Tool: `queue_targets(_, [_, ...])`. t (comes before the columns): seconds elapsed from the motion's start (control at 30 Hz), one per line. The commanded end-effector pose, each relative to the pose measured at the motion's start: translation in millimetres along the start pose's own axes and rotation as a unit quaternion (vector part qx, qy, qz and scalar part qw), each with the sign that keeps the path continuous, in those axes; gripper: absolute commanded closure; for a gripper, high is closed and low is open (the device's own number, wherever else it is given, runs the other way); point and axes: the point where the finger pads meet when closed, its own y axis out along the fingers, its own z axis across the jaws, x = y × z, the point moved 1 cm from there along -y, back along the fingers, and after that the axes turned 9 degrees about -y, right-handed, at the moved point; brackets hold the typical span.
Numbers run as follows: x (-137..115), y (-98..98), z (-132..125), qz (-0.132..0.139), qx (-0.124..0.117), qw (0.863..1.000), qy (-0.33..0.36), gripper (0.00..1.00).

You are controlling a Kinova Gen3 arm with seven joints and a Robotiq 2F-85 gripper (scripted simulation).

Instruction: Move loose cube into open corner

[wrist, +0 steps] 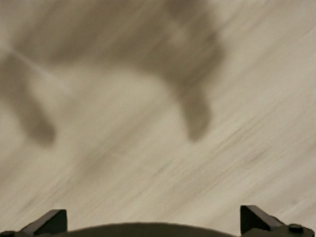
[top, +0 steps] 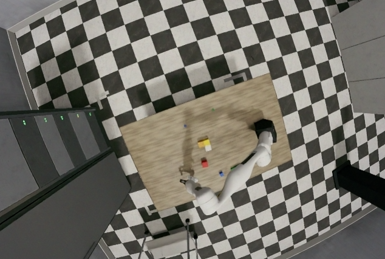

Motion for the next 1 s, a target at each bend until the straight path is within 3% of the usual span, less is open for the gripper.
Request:
queue_targets(0.0, [-8.6,-32.2,33.7,0.034,0.007,0.997,-0.062,0.00])
queue_targets(0.1, [-8.6,-32.2,33.7,0.034,0.007,0.997,-0.062,0.00])
queue_targets(0.17, [-31.0,-51.2,52.1,0.069,0.020,0.992,-0.105,0.00])
queue_targets(0.23, [-31.0,-51.2,52.1,0.069,0.020,0.992,-0.105,0.00])
queue_targets(0.27, [-41.9,-60.7,60.0,0.085,0.027,0.988,-0.125,0.00])
queue_targets(0.9, [-41.9,-60.7,60.0,0.085,0.027,0.988,-0.125,0.00])
queue_targets(0.97, [-62.6,-79.2,73.6,0.113,0.039,0.980,-0.162,0.00])
